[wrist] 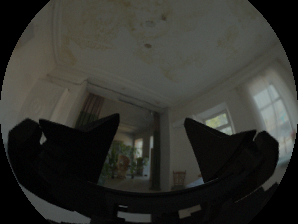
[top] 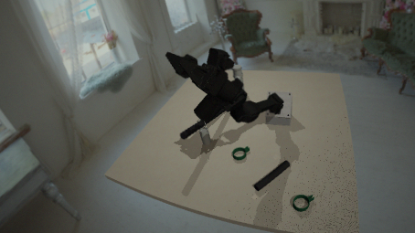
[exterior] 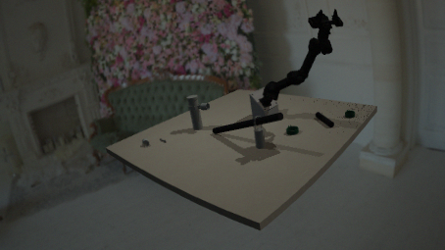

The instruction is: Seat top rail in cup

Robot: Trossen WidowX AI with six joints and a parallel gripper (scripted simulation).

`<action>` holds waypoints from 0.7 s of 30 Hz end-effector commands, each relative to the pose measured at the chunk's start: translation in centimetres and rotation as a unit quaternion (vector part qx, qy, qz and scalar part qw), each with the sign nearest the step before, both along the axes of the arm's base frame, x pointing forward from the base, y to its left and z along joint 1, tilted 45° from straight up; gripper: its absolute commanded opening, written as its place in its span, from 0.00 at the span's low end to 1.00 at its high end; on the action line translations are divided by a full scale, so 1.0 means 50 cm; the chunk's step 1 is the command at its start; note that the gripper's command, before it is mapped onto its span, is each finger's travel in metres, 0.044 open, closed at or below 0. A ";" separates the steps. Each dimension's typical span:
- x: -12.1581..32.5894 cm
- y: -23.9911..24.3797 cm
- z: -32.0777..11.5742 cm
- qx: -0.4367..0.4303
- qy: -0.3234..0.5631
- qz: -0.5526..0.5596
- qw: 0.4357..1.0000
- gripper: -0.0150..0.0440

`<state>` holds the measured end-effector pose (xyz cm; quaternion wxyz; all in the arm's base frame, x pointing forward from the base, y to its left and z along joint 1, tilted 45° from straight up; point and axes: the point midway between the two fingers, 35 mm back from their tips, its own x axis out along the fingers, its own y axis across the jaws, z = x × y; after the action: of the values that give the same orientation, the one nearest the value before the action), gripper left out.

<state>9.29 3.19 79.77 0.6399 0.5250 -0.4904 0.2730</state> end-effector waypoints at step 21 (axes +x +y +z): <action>-0.122 -0.559 -0.177 0.461 -0.240 0.439 0.733 1.00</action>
<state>2.47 -22.23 72.68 0.0643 0.8183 -0.4287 0.3774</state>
